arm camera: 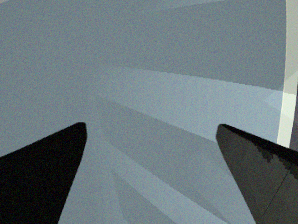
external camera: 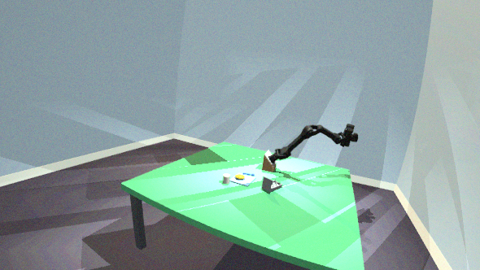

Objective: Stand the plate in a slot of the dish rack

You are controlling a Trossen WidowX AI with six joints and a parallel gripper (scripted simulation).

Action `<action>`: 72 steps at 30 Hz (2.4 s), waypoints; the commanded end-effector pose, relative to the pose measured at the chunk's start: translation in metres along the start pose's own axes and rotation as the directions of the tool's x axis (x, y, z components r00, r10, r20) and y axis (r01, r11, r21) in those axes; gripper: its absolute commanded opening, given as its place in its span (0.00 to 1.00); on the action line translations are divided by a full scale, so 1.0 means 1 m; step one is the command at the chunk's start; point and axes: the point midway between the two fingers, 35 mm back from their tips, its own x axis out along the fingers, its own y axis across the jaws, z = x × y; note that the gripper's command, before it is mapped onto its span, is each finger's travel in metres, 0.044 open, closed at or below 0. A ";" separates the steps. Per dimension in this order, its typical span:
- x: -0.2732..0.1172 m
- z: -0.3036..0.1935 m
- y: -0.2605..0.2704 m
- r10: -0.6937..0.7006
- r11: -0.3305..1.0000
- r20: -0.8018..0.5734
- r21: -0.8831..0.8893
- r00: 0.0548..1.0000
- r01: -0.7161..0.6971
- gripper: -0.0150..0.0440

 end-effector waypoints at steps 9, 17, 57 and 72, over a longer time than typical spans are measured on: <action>-0.029 0.039 -0.046 -0.157 0.983 0.107 -0.075 0.982 0.166 0.93; -0.086 0.089 -0.101 -0.354 0.909 0.251 -0.134 0.901 0.395 0.93; -0.614 0.134 -0.146 -0.830 -0.062 0.519 0.274 -0.202 0.960 0.93; -0.801 -0.034 -0.080 -0.833 -0.322 0.201 0.581 -0.515 0.748 0.93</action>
